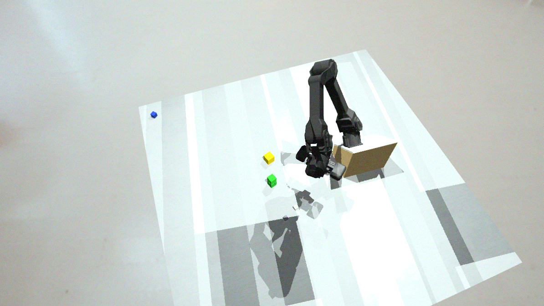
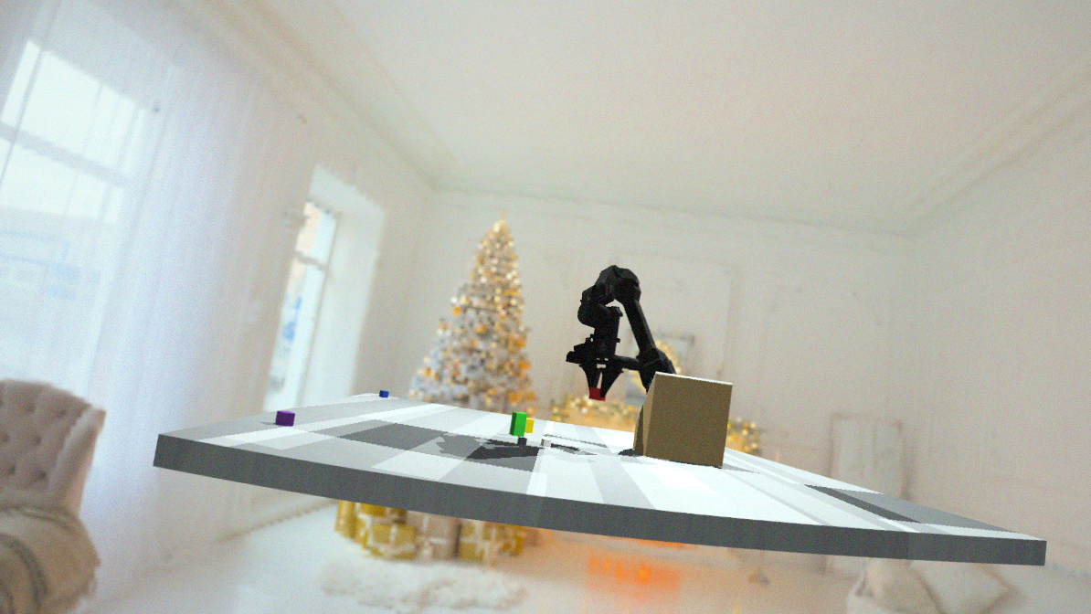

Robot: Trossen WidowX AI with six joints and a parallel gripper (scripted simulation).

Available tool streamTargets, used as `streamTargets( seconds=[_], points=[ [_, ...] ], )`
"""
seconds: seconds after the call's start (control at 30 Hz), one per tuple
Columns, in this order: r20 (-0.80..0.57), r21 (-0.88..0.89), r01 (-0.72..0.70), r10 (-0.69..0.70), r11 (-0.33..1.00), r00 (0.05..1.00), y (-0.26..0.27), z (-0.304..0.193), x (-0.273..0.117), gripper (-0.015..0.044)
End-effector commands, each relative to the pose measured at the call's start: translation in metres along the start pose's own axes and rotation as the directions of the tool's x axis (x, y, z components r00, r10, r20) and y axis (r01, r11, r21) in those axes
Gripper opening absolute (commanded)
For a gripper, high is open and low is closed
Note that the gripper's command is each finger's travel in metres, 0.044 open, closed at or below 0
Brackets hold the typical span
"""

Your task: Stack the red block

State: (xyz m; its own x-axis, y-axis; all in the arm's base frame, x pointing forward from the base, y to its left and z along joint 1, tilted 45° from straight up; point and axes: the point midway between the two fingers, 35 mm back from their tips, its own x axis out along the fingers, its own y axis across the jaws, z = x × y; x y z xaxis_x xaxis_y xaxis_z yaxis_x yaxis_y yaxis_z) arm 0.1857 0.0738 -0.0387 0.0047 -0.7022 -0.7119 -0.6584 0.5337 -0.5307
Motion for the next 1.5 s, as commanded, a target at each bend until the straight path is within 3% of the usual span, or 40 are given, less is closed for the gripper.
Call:
streamTargets(
  seconds=[0.0, 1.07, 1.27, 1.47],
  points=[
    [0.010, 0.004, -0.008, 0.008, 1.000, 1.000, -0.010, 0.013, -0.005, 0.0000],
    [0.007, 0.012, 0.002, -0.003, 1.000, 1.000, -0.166, 0.086, -0.003, 0.0000],
    [0.006, 0.011, 0.003, -0.003, 1.000, 1.000, -0.169, 0.086, -0.001, 0.0000],
    [0.005, 0.011, 0.004, -0.004, 1.000, 1.000, -0.169, 0.087, 0.028, 0.0000]
  ],
)
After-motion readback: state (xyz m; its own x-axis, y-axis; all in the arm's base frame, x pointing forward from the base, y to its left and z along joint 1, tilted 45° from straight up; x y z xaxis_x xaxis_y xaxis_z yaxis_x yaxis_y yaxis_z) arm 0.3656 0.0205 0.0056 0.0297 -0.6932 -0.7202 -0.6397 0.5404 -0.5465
